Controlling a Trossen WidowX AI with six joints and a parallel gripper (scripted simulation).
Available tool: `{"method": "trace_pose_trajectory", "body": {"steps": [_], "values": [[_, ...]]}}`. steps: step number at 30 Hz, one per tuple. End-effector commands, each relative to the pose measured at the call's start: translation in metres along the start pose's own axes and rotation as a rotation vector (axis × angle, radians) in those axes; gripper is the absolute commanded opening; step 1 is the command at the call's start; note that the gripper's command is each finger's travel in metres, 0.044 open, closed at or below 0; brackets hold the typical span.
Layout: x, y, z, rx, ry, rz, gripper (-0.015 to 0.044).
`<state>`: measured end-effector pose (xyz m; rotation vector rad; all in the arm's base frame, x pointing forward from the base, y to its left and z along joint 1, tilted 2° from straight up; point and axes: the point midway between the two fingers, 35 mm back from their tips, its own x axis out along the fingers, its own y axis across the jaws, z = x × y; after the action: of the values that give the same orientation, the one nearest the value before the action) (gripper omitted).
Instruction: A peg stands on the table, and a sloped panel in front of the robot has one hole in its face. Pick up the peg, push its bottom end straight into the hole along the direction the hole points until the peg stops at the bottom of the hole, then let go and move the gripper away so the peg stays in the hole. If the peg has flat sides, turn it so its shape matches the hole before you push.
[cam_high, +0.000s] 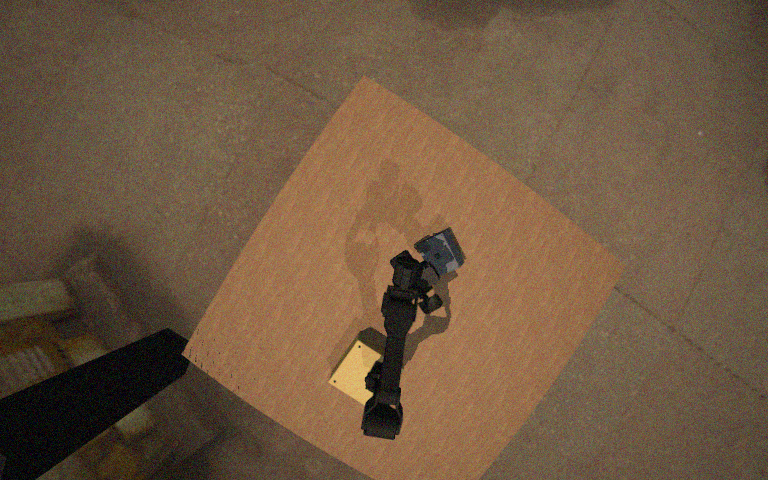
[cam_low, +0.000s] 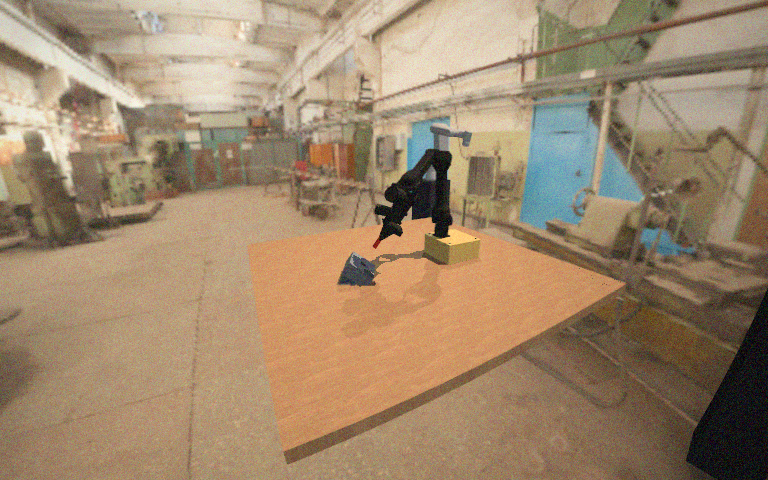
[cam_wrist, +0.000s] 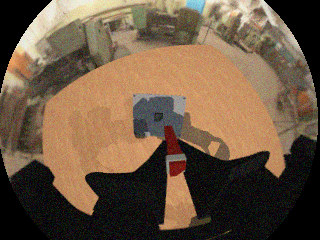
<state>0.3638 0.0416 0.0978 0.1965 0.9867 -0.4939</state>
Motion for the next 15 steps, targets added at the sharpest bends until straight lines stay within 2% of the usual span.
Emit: {"method": "trace_pose_trajectory", "body": {"steps": [1, 15], "values": [[0.005, 0.001, 0.0, 0.023, -0.007, -0.002, 0.0], [0.028, 0.009, 0.0, 0.09, -0.026, 0.009, 0.0]]}}
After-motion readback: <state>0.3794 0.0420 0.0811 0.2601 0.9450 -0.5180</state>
